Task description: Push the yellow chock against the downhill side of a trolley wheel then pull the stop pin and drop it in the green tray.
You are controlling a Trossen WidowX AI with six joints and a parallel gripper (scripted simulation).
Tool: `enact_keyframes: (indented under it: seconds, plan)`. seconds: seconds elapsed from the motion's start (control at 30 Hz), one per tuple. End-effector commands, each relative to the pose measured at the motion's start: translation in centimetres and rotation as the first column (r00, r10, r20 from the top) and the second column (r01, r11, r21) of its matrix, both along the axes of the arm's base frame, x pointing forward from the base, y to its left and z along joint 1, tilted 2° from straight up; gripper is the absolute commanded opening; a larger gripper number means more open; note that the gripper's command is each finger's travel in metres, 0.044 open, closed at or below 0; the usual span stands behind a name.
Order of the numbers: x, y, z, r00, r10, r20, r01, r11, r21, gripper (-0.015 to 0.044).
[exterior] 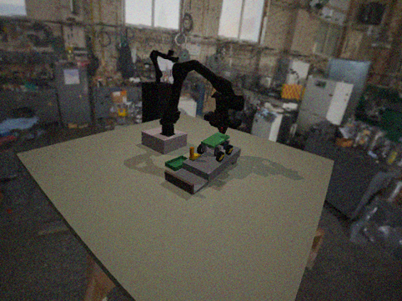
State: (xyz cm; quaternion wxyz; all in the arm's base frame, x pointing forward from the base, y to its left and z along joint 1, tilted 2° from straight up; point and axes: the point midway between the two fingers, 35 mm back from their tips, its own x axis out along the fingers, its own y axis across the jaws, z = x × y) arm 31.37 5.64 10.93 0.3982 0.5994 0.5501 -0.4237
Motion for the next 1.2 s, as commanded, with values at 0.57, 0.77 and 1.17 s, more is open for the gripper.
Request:
enact_keyframes:
  seconds: [0.57, 0.77, 1.17]
  plan:
    - [0.0, -0.2, 1.6, 1.000, 0.005, 0.005, -0.005, 1.000, 0.004, 0.0000]
    - [0.0, -0.2, 1.9, 1.000, 0.005, 0.005, -0.005, 1.000, 0.005, 0.0000]
    - [0.1, 0.7, 2.3, 1.000, 0.005, 0.006, -0.005, 1.000, 0.005, 0.0000]
